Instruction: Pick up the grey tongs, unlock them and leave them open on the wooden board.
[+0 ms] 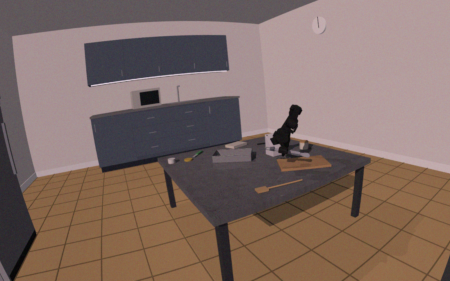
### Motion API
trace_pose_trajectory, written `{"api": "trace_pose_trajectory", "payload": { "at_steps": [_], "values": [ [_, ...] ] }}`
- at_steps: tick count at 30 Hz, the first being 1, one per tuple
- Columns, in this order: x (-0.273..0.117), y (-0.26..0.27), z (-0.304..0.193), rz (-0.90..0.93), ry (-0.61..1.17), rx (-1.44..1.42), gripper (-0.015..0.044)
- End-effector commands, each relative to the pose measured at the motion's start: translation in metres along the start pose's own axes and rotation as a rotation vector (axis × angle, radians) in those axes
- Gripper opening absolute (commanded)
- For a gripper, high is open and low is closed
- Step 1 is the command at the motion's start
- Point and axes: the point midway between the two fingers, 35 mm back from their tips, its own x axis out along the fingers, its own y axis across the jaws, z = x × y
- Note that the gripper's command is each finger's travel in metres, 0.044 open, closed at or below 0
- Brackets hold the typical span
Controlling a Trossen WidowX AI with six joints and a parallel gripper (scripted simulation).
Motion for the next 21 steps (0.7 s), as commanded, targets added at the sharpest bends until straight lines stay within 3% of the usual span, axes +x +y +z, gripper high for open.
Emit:
{"api": "trace_pose_trajectory", "payload": {
  "at_steps": [1, 21],
  "values": [
    [-0.003, -0.004, -0.012, 0.011, -0.016, -0.169, -0.0150],
    [-0.018, -0.031, -0.079, 0.059, -0.075, -1.119, -0.0150]
  ]
}}
